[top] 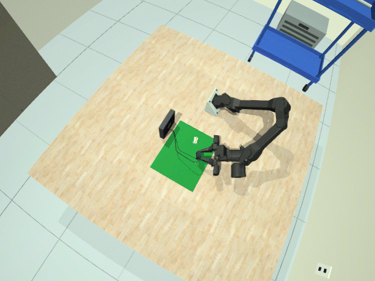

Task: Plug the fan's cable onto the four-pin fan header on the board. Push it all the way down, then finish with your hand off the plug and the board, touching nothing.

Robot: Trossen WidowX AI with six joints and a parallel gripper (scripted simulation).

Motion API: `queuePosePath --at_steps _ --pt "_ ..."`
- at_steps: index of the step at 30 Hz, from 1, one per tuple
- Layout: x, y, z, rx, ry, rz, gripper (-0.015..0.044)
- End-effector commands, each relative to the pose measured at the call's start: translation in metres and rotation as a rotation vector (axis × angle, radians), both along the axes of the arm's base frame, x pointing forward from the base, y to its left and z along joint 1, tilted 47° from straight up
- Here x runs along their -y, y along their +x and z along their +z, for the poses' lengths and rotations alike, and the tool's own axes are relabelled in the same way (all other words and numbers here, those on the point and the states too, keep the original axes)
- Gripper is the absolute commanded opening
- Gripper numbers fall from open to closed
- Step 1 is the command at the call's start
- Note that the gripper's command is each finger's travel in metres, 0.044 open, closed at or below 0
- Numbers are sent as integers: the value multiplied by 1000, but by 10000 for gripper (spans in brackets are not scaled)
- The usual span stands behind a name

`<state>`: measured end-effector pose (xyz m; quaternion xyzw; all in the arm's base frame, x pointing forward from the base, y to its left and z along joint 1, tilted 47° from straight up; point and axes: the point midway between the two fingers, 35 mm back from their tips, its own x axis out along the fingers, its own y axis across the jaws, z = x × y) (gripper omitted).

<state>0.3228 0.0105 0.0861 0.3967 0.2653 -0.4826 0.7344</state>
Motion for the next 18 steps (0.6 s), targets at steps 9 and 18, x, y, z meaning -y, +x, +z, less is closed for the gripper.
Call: queuePosePath --at_steps 9,18 --pt "4 0 3 -3 2 1 0" --pt "7 -1 6 1 1 -4 0"
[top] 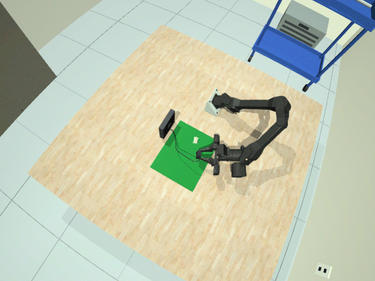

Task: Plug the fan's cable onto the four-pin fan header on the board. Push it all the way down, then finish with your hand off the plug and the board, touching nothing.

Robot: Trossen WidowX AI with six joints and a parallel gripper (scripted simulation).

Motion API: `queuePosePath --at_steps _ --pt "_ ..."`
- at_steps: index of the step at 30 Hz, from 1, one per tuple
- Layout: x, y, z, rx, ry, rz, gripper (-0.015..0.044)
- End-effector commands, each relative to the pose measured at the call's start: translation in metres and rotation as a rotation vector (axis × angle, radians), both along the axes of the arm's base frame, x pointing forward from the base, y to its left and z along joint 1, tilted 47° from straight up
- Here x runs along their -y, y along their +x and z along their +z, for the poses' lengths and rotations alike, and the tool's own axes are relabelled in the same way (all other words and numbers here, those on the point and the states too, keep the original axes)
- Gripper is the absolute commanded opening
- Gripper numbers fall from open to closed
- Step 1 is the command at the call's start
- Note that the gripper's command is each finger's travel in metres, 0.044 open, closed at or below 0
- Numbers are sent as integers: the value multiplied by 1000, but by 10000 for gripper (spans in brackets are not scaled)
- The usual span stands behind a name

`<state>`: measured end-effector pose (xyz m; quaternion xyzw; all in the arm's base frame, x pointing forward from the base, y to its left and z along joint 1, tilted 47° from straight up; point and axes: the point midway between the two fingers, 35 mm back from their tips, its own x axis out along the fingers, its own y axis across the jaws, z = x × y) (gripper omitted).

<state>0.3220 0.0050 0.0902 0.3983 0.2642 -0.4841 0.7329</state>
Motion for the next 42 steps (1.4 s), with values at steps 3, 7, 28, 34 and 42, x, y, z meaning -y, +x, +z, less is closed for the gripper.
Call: queuePosePath --at_steps 3,7,28,34,42 --pt "2 0 2 -1 0 2 0" --pt "1 0 1 0 0 1 0" --pt "-12 2 -11 2 1 -2 0" --pt "-16 2 -15 2 2 -2 0" --pt "-21 3 -19 2 2 -2 0"
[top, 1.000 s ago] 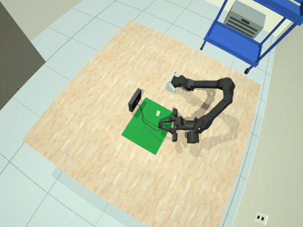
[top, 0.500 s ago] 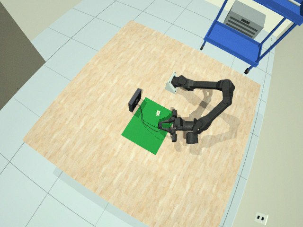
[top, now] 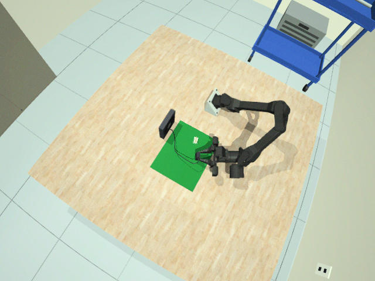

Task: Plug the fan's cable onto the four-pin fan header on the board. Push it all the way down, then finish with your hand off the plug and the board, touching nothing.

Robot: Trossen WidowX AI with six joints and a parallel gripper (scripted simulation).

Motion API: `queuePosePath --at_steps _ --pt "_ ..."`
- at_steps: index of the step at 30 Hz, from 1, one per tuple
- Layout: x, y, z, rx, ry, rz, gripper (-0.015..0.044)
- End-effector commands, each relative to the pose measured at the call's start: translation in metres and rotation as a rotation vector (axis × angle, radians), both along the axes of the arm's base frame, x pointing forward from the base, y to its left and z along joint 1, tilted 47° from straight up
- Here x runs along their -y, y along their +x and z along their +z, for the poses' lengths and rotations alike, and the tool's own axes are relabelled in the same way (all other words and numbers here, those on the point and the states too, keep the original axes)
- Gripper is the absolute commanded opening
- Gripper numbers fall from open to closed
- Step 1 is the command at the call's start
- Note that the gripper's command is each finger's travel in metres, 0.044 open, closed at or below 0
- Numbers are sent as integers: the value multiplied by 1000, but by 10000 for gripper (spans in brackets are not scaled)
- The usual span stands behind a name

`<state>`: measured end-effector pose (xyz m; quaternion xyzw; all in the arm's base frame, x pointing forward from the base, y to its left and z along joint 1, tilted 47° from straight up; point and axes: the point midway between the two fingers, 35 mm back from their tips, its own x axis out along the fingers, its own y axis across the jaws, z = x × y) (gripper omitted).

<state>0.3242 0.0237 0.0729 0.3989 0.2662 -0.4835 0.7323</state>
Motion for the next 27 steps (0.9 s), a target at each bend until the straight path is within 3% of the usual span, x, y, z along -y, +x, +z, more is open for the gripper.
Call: queuePosePath --at_steps 1,27 --pt "-3 1 -3 4 -2 -4 0" --pt "-19 2 -18 4 -1 -4 0"
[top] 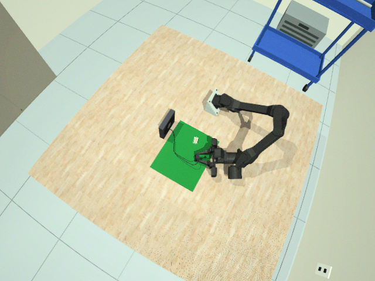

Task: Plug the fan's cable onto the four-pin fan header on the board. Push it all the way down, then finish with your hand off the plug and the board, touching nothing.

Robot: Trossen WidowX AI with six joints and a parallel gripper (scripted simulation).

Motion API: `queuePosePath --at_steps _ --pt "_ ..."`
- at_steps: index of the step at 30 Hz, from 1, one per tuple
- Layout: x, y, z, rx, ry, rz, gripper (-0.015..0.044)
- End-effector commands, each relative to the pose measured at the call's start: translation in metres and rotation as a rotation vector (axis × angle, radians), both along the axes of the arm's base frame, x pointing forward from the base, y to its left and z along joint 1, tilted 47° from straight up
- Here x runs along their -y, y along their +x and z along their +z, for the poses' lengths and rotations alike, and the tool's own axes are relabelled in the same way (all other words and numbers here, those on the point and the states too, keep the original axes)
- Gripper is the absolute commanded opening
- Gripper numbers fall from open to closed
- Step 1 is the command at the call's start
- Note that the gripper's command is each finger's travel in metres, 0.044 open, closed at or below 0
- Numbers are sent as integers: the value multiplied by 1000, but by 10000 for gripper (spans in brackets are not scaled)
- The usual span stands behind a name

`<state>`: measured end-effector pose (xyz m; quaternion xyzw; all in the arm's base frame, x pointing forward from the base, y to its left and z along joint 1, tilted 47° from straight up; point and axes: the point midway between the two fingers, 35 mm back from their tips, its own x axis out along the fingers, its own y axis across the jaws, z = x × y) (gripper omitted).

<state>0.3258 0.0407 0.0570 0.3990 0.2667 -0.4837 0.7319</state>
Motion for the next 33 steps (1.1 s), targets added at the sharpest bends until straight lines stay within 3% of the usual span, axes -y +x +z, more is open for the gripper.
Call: queuePosePath --at_steps 1,33 --pt "-3 1 -3 5 -2 -4 0" --pt "-1 0 -1 0 0 0 0"
